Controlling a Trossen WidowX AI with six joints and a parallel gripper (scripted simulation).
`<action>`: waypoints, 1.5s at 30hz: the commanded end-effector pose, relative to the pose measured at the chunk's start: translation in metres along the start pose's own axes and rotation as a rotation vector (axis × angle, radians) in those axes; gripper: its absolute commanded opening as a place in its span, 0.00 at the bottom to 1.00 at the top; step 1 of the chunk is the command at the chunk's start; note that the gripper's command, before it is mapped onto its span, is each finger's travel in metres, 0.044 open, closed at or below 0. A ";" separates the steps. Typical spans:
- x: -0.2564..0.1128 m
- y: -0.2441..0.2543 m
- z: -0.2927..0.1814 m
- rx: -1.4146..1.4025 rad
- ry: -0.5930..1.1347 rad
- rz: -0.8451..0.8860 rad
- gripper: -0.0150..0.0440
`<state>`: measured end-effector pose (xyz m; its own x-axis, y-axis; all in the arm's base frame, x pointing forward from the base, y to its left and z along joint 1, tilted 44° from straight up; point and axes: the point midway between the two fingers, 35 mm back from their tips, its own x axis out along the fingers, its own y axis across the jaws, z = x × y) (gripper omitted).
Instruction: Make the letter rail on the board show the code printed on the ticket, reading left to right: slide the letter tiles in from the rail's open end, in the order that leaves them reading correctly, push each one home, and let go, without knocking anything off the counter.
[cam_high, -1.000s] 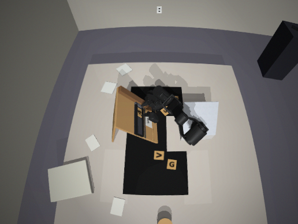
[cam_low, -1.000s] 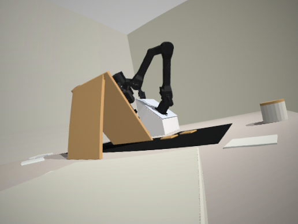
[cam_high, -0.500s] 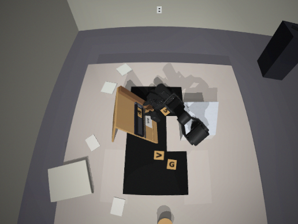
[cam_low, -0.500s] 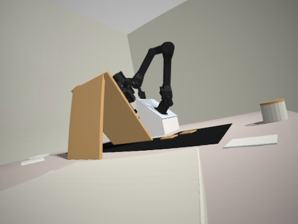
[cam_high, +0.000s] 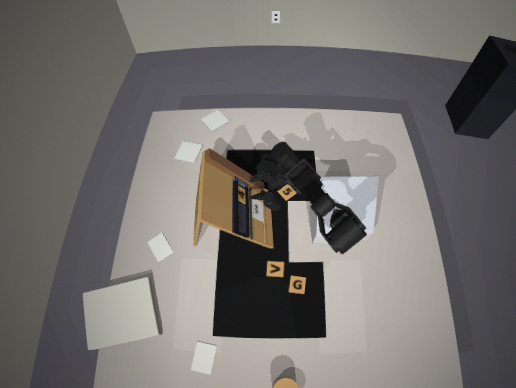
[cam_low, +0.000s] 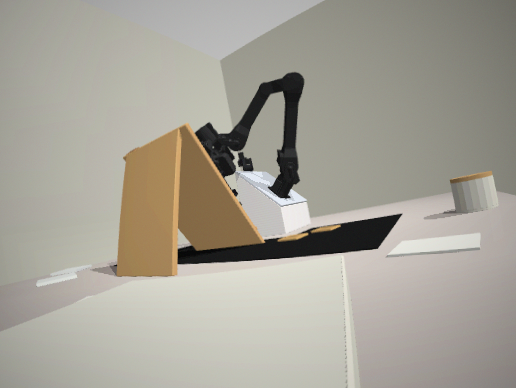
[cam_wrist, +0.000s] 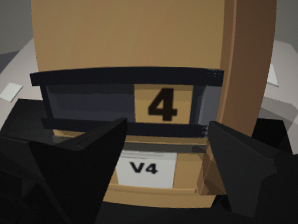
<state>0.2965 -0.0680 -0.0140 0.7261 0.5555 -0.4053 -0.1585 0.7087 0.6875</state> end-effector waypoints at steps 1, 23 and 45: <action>-0.003 0.001 0.002 -0.005 -0.002 0.003 0.75; -0.003 0.001 0.001 0.000 0.000 0.000 0.25; 0.016 0.040 0.026 -0.009 0.692 0.004 0.25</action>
<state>0.3208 -0.0590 -0.0090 0.4138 0.6634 -0.6234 -0.1212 0.7189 0.6845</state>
